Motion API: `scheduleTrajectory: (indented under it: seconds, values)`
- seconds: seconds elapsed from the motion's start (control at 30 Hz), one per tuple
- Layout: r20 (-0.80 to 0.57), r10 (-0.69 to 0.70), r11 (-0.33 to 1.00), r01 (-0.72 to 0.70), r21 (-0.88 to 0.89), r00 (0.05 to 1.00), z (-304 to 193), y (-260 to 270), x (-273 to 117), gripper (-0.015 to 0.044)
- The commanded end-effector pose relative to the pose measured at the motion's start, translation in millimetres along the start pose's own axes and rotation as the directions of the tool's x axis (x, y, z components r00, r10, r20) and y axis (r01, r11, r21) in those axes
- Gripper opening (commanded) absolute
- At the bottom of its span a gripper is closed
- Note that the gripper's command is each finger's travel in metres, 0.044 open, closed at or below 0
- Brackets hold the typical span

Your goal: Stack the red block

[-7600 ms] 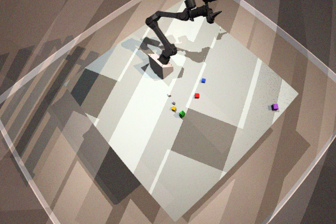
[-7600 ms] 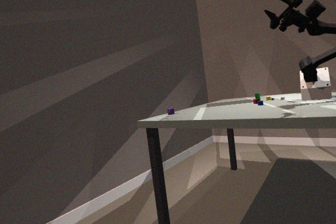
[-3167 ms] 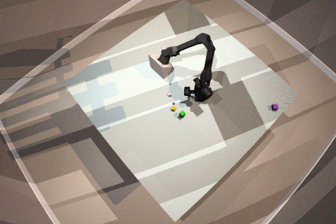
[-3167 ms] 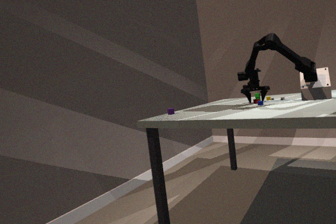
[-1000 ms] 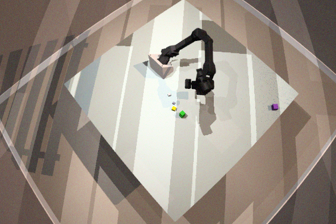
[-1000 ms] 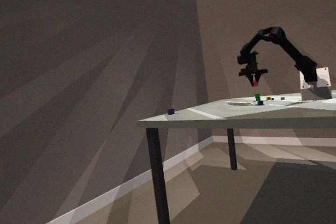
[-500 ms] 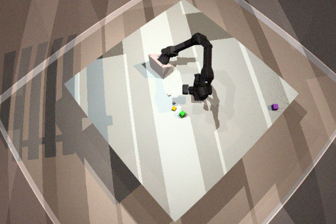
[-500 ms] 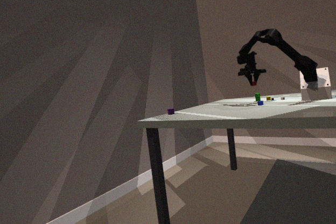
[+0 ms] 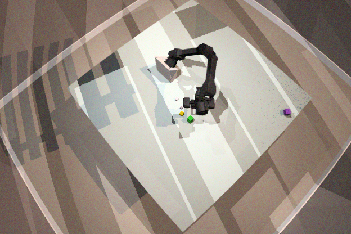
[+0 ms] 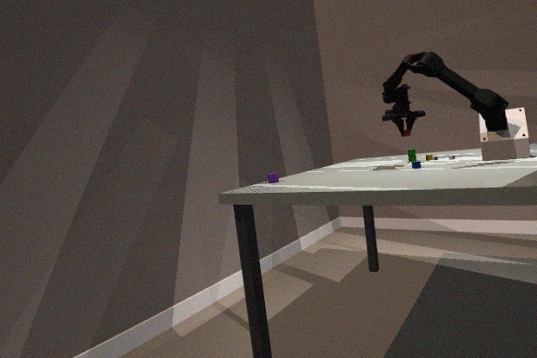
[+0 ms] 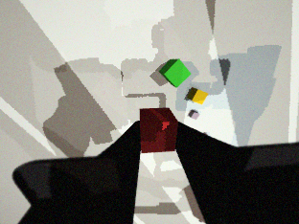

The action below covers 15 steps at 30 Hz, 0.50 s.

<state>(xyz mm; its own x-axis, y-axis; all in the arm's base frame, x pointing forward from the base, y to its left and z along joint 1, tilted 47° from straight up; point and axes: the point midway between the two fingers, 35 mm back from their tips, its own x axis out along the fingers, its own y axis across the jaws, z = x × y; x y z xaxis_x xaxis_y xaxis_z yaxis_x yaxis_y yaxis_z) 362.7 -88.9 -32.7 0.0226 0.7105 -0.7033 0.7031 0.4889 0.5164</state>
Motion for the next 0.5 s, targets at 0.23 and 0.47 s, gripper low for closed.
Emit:
scheduleTrajectory:
  seconds: [0.23,0.47]
  values:
    - [-0.007,0.004,1.000,-0.004,0.008,1.000,38.9,-44.6,3.1,0.0000]
    - [-0.008,0.005,1.000,-0.005,0.009,1.000,39.8,-44.9,16.6,0.0000]
